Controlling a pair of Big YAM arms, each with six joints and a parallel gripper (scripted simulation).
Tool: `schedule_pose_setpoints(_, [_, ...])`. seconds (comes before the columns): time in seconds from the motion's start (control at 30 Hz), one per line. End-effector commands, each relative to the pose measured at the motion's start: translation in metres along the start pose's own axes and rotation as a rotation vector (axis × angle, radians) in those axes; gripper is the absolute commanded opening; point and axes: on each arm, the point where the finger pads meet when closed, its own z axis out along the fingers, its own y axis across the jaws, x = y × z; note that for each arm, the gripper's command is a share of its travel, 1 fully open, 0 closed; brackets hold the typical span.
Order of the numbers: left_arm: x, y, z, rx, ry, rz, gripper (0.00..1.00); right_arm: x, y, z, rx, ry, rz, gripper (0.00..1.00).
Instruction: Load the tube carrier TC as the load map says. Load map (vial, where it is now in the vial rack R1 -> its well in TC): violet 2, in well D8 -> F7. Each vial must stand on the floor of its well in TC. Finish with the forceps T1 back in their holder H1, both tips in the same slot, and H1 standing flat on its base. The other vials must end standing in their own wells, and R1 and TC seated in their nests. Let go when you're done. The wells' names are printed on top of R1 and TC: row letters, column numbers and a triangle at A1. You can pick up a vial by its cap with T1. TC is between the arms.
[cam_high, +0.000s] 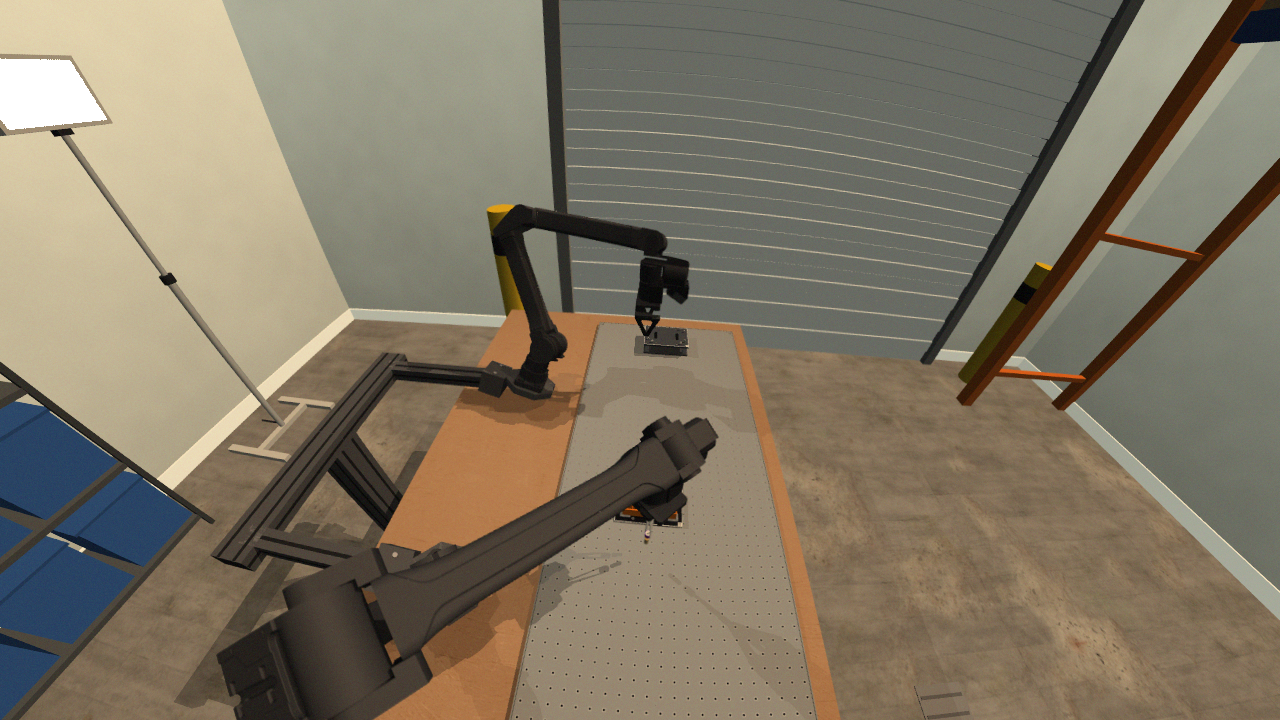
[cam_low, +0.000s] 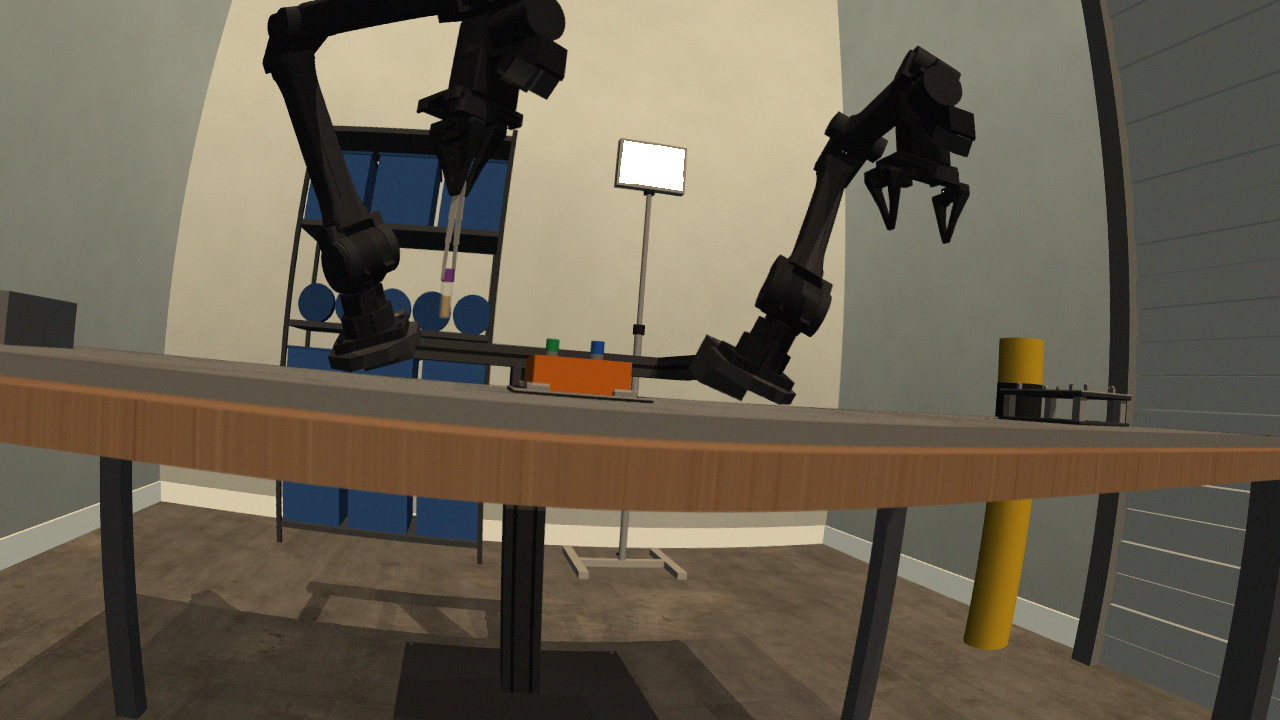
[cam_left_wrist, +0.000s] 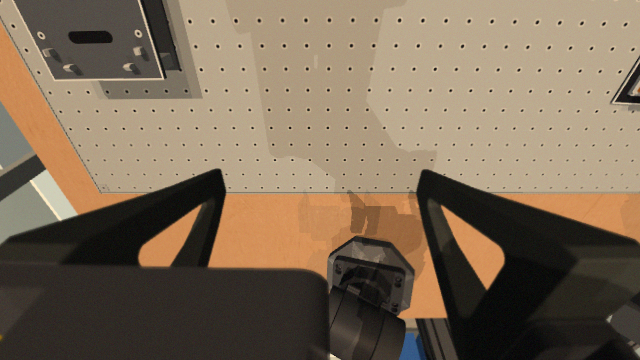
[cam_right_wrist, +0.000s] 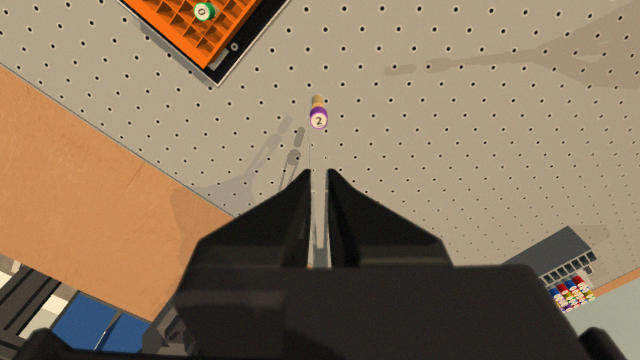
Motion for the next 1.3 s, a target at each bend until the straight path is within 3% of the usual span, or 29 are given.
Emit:
schedule_pose_setpoints(0.0, [-0.009, 0.002, -0.01, 0.005, -0.029, -0.017, 1.0, -0.021, 0.002, -0.011, 0.006, -0.037, 0.021, 0.09])
schedule_pose_setpoints(1.27, [-0.009, 0.002, -0.01, 0.005, -0.029, -0.017, 1.0, -0.053, 0.047, -0.009, 0.003, -0.031, 0.032, 0.09])
